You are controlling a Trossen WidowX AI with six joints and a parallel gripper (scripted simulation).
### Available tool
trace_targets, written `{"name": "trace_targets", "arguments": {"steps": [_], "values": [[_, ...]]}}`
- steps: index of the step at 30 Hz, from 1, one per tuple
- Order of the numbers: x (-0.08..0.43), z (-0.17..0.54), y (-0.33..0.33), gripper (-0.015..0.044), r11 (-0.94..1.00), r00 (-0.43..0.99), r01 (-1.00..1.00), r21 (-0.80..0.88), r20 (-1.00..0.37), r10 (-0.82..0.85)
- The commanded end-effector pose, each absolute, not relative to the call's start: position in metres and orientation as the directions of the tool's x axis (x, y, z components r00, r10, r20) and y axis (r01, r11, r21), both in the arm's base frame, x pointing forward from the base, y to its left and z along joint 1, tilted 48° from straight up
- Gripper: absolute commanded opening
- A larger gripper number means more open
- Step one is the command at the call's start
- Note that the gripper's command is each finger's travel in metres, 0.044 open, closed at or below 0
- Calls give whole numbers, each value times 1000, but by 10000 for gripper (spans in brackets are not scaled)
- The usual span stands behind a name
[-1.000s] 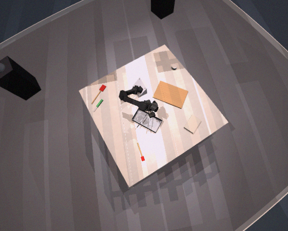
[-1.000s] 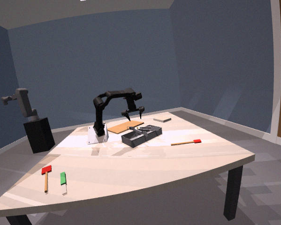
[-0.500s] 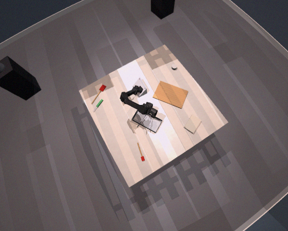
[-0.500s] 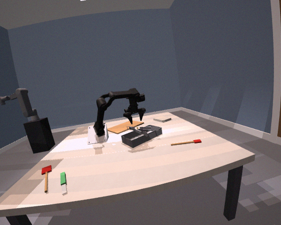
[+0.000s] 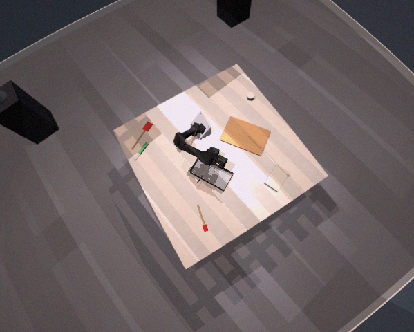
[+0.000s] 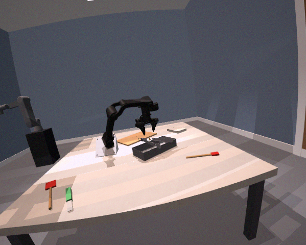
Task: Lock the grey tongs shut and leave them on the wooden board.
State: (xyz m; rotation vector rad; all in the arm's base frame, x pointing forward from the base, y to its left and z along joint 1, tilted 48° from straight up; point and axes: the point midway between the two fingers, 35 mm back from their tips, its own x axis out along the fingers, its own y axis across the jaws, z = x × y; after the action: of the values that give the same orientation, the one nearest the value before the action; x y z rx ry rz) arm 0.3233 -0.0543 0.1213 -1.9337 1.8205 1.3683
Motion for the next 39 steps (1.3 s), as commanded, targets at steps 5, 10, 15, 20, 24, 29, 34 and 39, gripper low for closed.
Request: {"name": "trace_targets", "arguments": {"steps": [5,10,15,20,24,29,34,39], "values": [[325,114,-59,440,-253,-157,-850,461,-681,-715],[325,109,-65,440,-254,-156,-850,461,-682,-714],[324,103,-71,440,-255,-156,-850,460,-683,-714],[324,97,-77,440,-255,-155,-851,460,-683,-713],[323,92,-81,440,-255,-155,-851,460,-683,-713],[322,87,-87,440,-255,-155,-851,459,-683,-713],[320,81,-93,440,-255,-155,-851,459,-683,-714],[319,76,-99,440,-255,-155,-851,460,-683,-714]]}}
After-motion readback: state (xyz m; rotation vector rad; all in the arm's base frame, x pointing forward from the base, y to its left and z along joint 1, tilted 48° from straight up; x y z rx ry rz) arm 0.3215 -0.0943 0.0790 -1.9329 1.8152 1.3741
